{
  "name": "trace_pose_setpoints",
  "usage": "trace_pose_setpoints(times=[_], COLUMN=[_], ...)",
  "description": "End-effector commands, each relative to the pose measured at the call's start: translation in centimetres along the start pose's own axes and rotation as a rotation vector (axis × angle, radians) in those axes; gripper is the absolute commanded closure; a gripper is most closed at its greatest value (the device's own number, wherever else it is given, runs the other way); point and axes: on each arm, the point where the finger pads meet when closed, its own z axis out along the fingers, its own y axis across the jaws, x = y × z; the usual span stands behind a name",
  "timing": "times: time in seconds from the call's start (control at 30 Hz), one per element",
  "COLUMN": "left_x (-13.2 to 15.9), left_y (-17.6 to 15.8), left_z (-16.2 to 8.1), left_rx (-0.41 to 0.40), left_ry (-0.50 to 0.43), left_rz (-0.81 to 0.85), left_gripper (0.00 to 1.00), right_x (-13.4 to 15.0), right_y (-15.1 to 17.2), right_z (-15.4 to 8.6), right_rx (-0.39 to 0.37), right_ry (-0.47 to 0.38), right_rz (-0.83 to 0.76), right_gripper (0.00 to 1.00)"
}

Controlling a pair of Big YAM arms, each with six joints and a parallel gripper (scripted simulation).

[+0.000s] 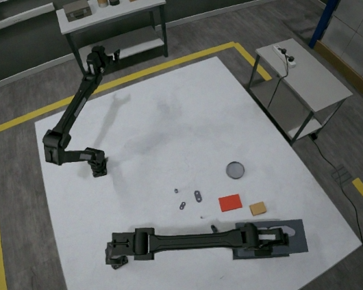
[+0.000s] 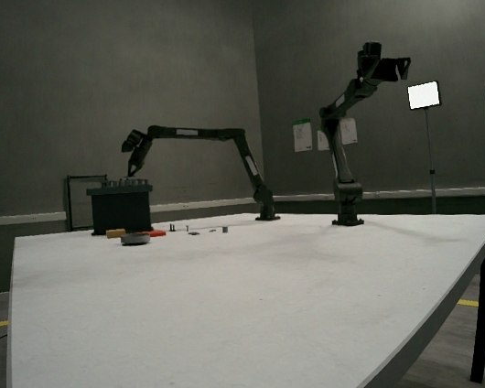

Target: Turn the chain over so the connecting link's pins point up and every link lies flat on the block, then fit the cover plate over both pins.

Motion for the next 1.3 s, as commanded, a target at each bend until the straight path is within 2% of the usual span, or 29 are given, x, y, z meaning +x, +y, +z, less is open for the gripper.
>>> trace_pose_setpoints(times=[0.0,0.13,0.17,0.23,0.37,0.5,0.57,0.6,0.63,0.7,0.73,0.77,0.93,1.03,1.13,1.27], left_x=[-4.2,-4.2,-4.2,-4.2,-4.2,-4.2,-4.2,-4.2,-4.2,-4.2,-4.2,-4.2,-4.2,-4.2,-4.2,-4.2], left_y=[-0.5,-0.5,-0.5,-0.5,-0.5,-0.5,-0.5,-0.5,-0.5,-0.5,-0.5,-0.5,-0.5,-0.5,-0.5,-0.5], left_z=[0.1,0.1,0.1,0.1,0.1,0.1,0.1,0.1,0.1,0.1,0.1,0.1,0.1,0.1,0.1,0.1], left_rx=[0.008,0.008,0.008,0.008,0.008,0.008,0.008,0.008,0.008,0.008,0.008,0.008,0.008,0.008,0.008,0.008], left_ry=[-0.071,-0.071,-0.071,-0.071,-0.071,-0.071,-0.071,-0.071,-0.071,-0.071,-0.071,-0.071,-0.071,-0.071,-0.071,-0.071], left_rz=[-0.002,-0.002,-0.002,-0.002,-0.002,-0.002,-0.002,-0.002,-0.002,-0.002,-0.002,-0.002,-0.002,-0.002,-0.002,-0.002], left_gripper=[0.0,0.0,0.0,0.0,0.0,0.0,0.0,0.0,0.0,0.0,0.0,0.0,0.0,0.0,0.0,0.0], right_x=[-2.4,-2.8,-3.4,-3.5,-3.8,-4.1,-4.8,-4.2,-4.0,-4.0,-4.8,-4.4,-5.1,-5.3,-3.6,-3.7], right_y=[4.1,5.0,4.4,4.8,7.5,8.1,7.9,8.5,8.6,8.6,7.1,6.5,6.4,7.6,7.3,7.2], right_z=[-1.5,-1.4,-2.2,-1.5,-1.9,-2.1,-4.6,-2.7,-2.3,-2.3,-2.9,-2.0,-2.2,-2.5,-1.1,-1.5], right_rx=[-0.028,-0.032,-0.029,-0.03,-0.048,-0.053,-0.058,-0.059,-0.059,-0.059,-0.052,-0.044,-0.047,-0.057,-0.051,-0.051], right_ry=[-0.028,-0.028,-0.043,-0.035,-0.043,-0.048,-0.084,-0.057,-0.051,-0.051,-0.073,-0.05,-0.08,-0.098,-0.058,-0.066], right_rz=[-0.031,-0.04,-0.033,-0.036,-0.062,-0.068,-0.07,-0.081,-0.083,-0.083,-0.064,-0.06,-0.055,-0.066,-0.068,-0.067], right_gripper=[0.79,0.79,0.79,0.79,0.79,0.79,0.79,0.79,0.79,0.79,0.79,0.79,0.79,0.79,0.79,0.79])
